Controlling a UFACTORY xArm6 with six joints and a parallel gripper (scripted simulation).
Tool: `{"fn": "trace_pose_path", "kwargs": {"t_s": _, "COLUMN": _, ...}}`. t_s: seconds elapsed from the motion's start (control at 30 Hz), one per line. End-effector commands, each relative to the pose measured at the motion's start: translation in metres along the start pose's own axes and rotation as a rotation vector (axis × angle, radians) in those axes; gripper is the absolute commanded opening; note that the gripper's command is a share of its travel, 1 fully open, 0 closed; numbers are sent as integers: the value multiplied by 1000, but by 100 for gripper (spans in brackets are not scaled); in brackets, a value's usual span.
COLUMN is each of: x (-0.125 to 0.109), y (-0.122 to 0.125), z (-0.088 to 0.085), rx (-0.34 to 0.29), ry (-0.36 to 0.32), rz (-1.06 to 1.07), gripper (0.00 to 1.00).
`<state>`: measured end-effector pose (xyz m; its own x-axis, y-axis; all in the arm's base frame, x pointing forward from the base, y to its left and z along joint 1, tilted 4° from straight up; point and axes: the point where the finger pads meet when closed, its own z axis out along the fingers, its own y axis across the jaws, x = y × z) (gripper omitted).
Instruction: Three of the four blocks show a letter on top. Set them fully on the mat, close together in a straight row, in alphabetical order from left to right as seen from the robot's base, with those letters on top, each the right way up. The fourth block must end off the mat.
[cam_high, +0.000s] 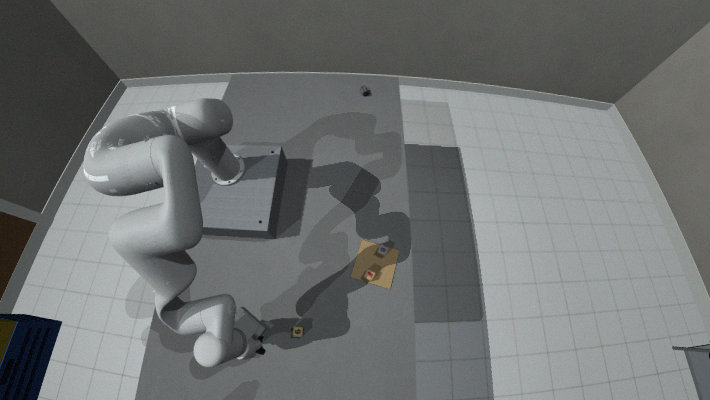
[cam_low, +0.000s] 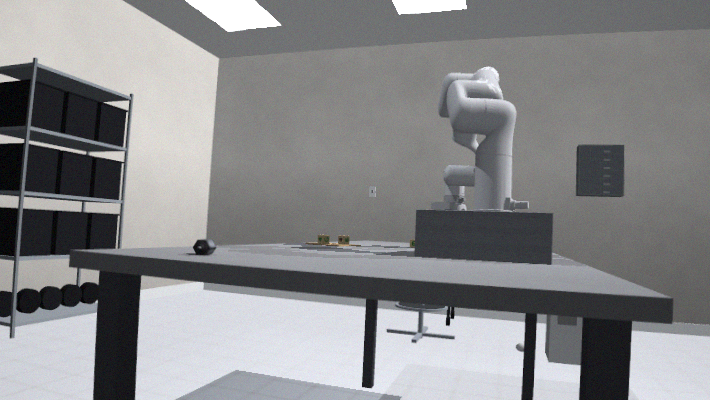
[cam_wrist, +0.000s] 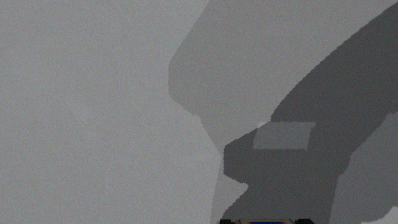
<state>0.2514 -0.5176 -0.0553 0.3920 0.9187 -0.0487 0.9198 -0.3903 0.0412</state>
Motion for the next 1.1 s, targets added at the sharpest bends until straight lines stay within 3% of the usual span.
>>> {"fn": "trace_pose_path", "kwargs": {"t_s": 0.0, "x": -1, "y": 1, "z": -2, "rx": -3, "ry": -3, "rz": 0, "gripper": 28}}
{"fn": "trace_pose_path", "kwargs": {"t_s": 0.8, "x": -1, "y": 1, "z": -3, "rx": -3, "ry": -3, "rz": 0, "gripper": 28}}
{"fn": "trace_pose_path", "kwargs": {"t_s": 0.93, "x": -1, "y": 1, "z": -16, "rx": -3, "ry": -3, "rz": 0, "gripper": 28}}
{"fn": "trace_pose_path", "kwargs": {"t_s": 1.07, "x": -1, "y": 1, "z": -42, "rx": -3, "ry": -3, "rz": 0, "gripper": 28}}
